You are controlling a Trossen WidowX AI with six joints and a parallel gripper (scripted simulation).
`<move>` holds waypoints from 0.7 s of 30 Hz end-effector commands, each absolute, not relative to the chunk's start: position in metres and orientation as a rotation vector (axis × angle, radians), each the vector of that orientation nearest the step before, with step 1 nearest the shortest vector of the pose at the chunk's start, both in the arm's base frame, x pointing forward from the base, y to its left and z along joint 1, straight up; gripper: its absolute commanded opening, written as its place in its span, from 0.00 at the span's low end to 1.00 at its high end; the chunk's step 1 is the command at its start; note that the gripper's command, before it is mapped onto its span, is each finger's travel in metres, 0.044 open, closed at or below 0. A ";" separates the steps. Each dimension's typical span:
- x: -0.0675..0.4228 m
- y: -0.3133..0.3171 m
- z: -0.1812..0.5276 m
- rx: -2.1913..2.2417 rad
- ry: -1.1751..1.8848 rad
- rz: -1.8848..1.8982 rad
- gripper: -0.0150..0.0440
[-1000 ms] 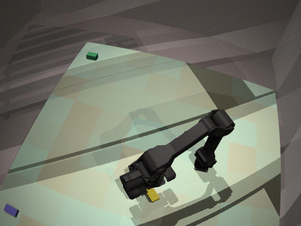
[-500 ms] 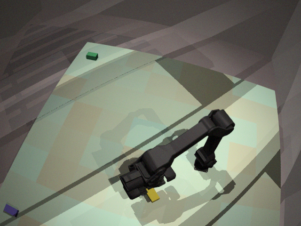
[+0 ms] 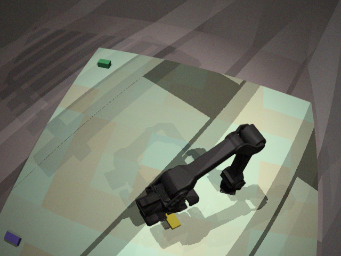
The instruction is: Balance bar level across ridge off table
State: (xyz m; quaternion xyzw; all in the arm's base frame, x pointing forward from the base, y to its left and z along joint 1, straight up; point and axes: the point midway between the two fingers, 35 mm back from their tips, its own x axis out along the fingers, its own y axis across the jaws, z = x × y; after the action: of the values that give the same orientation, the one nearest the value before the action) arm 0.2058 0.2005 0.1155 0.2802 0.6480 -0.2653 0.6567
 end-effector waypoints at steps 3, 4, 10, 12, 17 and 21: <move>0.206 0.201 0.115 0.638 1.470 -0.599 0.25; 0.206 0.201 0.115 0.638 1.470 -0.599 0.25; 0.206 0.201 0.114 0.638 1.470 -0.599 0.25; 0.206 0.201 0.114 0.638 1.470 -0.599 0.25; 0.206 0.201 0.114 0.638 1.470 -0.599 0.25; 0.206 0.201 0.113 0.638 1.470 -0.599 0.25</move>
State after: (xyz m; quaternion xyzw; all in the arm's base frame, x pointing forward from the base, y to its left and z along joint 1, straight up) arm 0.2058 0.2005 0.1139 0.2803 0.6479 -0.2653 0.6567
